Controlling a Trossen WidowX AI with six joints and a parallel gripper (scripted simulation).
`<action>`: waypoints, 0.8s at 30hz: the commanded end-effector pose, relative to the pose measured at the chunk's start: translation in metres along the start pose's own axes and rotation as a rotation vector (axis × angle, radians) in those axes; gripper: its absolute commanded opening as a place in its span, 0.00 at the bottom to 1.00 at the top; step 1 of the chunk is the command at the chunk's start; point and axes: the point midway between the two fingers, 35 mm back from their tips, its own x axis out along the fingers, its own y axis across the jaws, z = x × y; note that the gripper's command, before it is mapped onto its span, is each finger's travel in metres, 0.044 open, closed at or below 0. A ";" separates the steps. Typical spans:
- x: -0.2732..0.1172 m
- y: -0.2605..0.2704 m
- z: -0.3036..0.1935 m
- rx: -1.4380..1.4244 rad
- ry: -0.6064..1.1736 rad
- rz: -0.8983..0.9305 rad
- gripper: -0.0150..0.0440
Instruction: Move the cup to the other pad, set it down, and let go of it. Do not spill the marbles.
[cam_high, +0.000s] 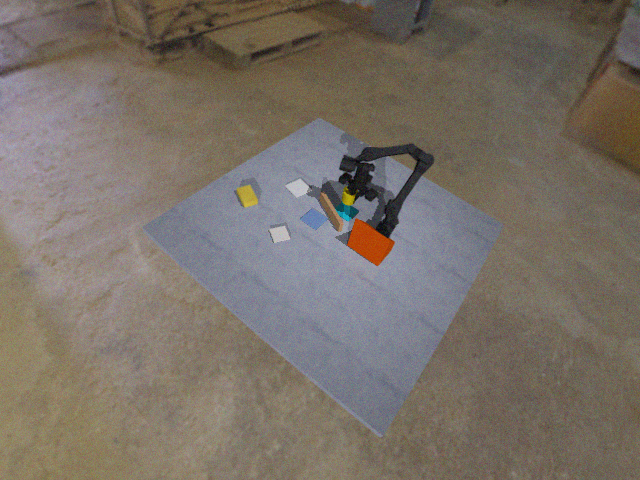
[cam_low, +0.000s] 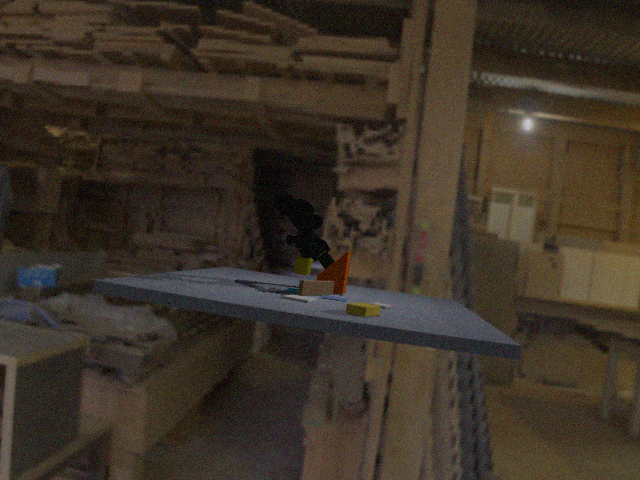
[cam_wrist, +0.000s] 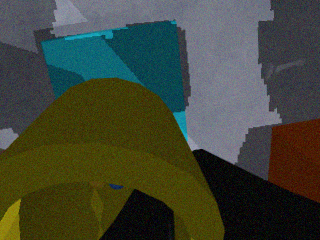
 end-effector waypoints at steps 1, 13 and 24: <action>0.006 -0.001 0.000 -0.006 -0.005 0.001 0.25; 0.021 0.000 0.001 -0.006 -0.005 0.002 0.25; 0.034 0.000 0.001 -0.006 -0.005 0.002 0.25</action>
